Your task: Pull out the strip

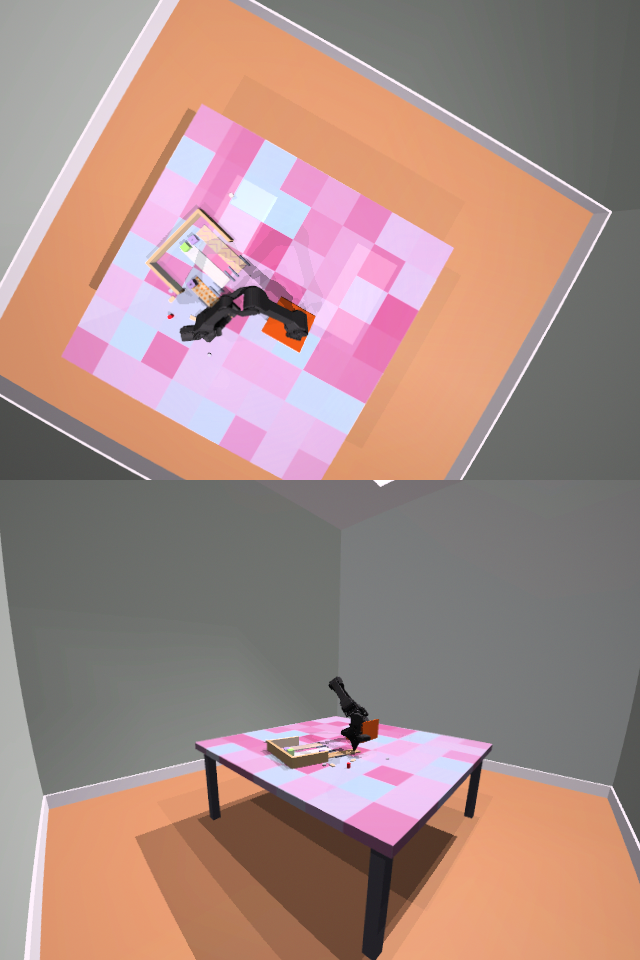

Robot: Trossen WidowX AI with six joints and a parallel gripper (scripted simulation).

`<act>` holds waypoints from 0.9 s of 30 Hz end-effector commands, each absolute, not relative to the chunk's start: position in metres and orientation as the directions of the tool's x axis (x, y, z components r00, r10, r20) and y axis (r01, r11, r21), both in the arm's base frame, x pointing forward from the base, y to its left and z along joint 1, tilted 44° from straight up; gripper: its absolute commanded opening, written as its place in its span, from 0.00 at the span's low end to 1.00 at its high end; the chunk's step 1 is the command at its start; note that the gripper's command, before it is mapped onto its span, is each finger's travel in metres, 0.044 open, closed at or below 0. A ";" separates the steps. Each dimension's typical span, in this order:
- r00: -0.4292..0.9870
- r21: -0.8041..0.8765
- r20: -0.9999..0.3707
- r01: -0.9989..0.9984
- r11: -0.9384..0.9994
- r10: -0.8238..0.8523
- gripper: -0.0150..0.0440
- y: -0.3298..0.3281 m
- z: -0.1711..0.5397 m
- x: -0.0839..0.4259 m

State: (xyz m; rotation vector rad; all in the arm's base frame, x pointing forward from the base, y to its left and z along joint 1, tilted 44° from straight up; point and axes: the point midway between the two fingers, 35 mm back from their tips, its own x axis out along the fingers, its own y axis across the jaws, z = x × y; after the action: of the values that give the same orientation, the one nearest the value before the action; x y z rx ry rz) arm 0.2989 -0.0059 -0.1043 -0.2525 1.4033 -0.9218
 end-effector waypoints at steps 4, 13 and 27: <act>-0.128 -0.659 -0.730 0.393 0.641 -0.672 0.25 -0.004 -0.110 0.282; -0.128 -0.659 -0.730 0.393 0.642 -0.671 0.25 0.001 -0.113 0.270; -0.129 -0.659 -0.730 0.392 0.642 -0.671 0.25 0.007 -0.116 0.257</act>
State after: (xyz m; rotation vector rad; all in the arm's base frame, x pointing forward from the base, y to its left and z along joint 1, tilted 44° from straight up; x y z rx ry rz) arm 0.2653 0.0089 -0.1125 -0.2528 1.4071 -0.9177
